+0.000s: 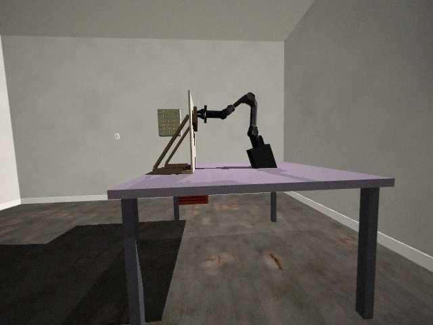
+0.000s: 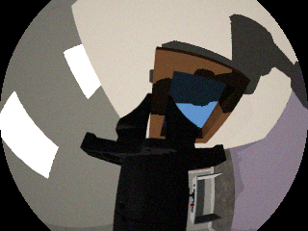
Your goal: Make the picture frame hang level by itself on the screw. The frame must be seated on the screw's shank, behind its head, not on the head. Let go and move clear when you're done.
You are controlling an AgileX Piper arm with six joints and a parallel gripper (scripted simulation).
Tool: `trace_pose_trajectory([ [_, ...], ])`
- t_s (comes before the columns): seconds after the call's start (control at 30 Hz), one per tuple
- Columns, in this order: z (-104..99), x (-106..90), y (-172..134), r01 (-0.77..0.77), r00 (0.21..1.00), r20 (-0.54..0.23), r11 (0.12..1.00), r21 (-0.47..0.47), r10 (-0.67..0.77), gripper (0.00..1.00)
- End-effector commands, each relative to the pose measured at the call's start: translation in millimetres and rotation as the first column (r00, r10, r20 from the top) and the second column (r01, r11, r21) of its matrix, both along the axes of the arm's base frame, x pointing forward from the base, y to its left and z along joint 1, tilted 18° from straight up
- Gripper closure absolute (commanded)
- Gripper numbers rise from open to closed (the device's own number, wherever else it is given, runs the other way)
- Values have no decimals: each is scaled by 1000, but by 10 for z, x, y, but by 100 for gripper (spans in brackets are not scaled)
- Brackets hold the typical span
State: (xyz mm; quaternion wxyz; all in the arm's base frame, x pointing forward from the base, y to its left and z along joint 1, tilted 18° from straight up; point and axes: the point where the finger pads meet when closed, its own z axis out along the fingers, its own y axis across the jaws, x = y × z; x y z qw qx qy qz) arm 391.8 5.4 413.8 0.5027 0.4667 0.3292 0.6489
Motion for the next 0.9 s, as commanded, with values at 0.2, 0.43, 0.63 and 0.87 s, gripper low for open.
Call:
trace_pose_trajectory([
  [0.2,52,-19,-13,1,1000,10,1000,3,-1,100],
  [0.43,64,-24,-15,1,1000,11,1000,3,-1,100],
  [0.63,65,-24,-15,1,1000,11,1000,3,-1,100],
  [0.87,65,-24,-15,1,1000,11,1000,3,-1,100],
])
